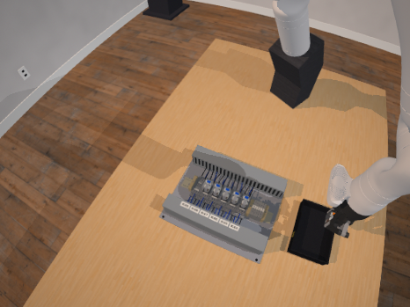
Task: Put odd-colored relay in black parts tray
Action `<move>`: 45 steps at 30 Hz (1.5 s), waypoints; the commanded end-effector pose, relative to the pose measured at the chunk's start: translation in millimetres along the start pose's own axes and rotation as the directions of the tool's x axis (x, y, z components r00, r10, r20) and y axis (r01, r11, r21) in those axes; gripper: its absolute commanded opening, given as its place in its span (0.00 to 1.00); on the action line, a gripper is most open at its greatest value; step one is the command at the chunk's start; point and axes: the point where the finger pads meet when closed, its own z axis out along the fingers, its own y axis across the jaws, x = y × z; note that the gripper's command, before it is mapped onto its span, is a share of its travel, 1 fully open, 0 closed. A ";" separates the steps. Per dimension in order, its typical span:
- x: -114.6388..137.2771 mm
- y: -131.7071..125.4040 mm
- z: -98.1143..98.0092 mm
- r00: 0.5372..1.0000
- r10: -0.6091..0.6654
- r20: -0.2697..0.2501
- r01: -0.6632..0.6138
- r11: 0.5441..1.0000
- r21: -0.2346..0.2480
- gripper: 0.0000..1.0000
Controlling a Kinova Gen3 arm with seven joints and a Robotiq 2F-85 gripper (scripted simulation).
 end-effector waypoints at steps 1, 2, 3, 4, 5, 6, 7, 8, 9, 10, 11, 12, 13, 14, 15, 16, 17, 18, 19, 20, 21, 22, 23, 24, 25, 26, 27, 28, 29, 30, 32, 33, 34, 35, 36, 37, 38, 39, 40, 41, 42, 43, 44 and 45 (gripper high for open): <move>-2.2 1.0 -0.1 1.000 0.007 0.000 -0.007 1.000 -0.002 0.00; -2.2 1.0 -0.1 1.000 0.007 0.000 -0.007 1.000 -0.002 0.00; -2.2 1.0 -0.1 1.000 0.007 0.000 -0.007 1.000 -0.002 0.00; -2.2 1.0 -0.1 1.000 0.007 0.000 -0.007 1.000 -0.002 0.00; -2.2 1.0 0.0 1.000 0.007 0.000 -0.007 1.000 -0.002 0.00; -2.2 1.0 0.1 1.000 0.007 0.000 -0.007 1.000 -0.002 0.00; -2.2 1.0 0.3 1.000 0.007 0.000 -0.007 1.000 -0.002 0.00; -2.2 1.0 0.5 1.000 0.007 0.000 -0.007 1.000 -0.002 0.00; -2.2 1.0 0.8 1.000 0.007 0.000 -0.007 1.000 -0.002 0.00; -2.2 1.0 1.2 1.000 0.007 0.000 -0.007 1.000 -0.002 0.00; -2.2 1.0 1.7 1.000 0.007 0.000 -0.007 1.000 -0.002 0.00; -2.2 1.0 2.2 1.000 0.007 0.000 -0.007 1.000 -0.002 0.00; -2.2 1.0 2.9 1.000 0.007 0.000 -0.007 1.000 -0.002 0.00; -2.2 0.9 3.6 1.000 0.007 0.000 -0.007 1.000 -0.002 0.00; -2.2 0.9 4.4 1.000 0.007 0.000 -0.007 1.000 -0.002 0.00; -2.2 0.9 5.4 1.000 0.007 0.000 -0.007 1.000 -0.002 0.00; -2.2 0.9 6.4 1.000 0.007 0.000 -0.007 1.000 -0.002 0.00; -2.2 0.9 6.4 1.000 0.007 0.000 -0.007 1.000 -0.002 0.00; -2.2 0.9 6.4 1.000 0.007 0.000 -0.007 1.000 -0.002 0.00; -2.2 0.9 7.5 1.000 0.007 0.000 -0.007 1.000 -0.002 0.00; -2.2 0.9 8.7 1.000 0.007 0.000 -0.007 1.000 -0.002 0.00; -2.1 0.9 10.0 1.000 0.007 0.000 -0.007 1.000 -0.002 0.00; -2.1 0.9 11.5 1.000 0.007 0.000 -0.007 1.000 -0.002 0.00; -2.1 0.9 13.0 1.000 0.007 0.000 -0.007 1.000 -0.002 0.00; -2.1 0.8 14.6 1.000 0.007 0.000 -0.007 1.000 -0.002 0.00; -2.1 0.8 16.3 1.000 0.007 0.000 -0.007 1.000 -0.002 0.00; -2.1 0.8 18.0 1.000 0.007 0.000 -0.007 1.000 -0.002 0.00; -2.1 0.8 19.9 1.000 0.007 0.000 -0.007 1.000 -0.002 0.00; -2.1 0.8 21.8 1.000 0.007 0.000 -0.007 1.000 -0.002 0.00; -2.1 0.8 23.9 1.000 0.007 0.000 -0.007 1.000 -0.002 0.00; -2.1 0.7 28.1 1.000 0.007 0.000 -0.007 1.000 -0.002 0.00; -2.1 0.7 30.3 1.000 0.007 0.000 -0.007 1.000 -0.002 0.00; -2.0 0.7 32.6 1.000 0.007 0.000 -0.007 1.000 -0.002 0.00; -2.0 0.7 32.6 1.000 0.007 0.000 -0.007 1.000 -0.002 0.00; -2.0 0.7 32.6 1.000 0.007 0.000 -0.007 1.000 -0.002 0.00; -2.0 0.7 34.9 1.000 0.007 0.000 -0.007 1.000 -0.002 0.00; -2.0 0.6 37.2 1.000 0.007 0.000 -0.007 1.000 -0.002 0.00; -2.0 0.6 39.6 1.000 0.007 0.000 -0.007 1.000 -0.002 0.00; -2.0 0.6 42.0 1.000 0.007 0.000 -0.007 1.000 -0.002 0.00; -2.0 0.6 44.5 1.000 0.007 0.000 -0.007 1.000 -0.002 0.00; -2.0 0.6 47.0 1.000 0.007 0.000 -0.007 1.000 -0.002 0.00; -2.0 0.5 49.4 1.000 0.007 0.000 -0.007 1.000 -0.002 0.00; -1.9 0.5 51.9 1.000 0.007 0.000 -0.007 1.000 -0.002 0.00; -1.9 0.5 54.4 1.000 0.007 0.000 -0.007 1.000 -0.002 0.00</move>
